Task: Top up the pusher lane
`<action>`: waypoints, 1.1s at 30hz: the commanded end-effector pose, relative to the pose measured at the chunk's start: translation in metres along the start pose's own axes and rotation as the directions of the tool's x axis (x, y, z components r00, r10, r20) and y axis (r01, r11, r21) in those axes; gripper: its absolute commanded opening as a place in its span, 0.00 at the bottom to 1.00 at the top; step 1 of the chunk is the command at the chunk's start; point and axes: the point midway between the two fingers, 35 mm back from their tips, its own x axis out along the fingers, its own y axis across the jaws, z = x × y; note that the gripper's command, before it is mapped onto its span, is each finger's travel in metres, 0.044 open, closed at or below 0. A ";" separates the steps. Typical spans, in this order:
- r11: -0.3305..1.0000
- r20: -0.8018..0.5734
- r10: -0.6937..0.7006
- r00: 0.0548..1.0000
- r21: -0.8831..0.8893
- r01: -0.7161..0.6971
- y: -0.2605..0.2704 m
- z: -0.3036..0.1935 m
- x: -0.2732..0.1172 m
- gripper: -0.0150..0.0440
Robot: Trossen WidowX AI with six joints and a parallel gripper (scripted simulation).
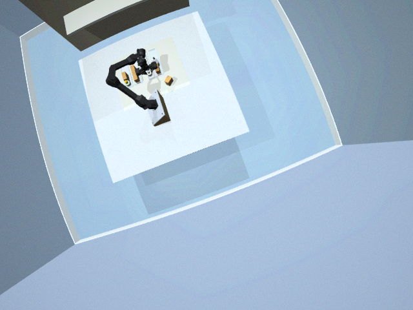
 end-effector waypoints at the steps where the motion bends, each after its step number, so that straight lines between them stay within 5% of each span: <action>1: 1.000 0.011 0.006 1.000 -0.007 -0.006 0.001 0.004 0.001 0.25; 33: 1.000 0.011 0.006 1.000 -0.007 -0.006 0.002 0.002 0.011 0.25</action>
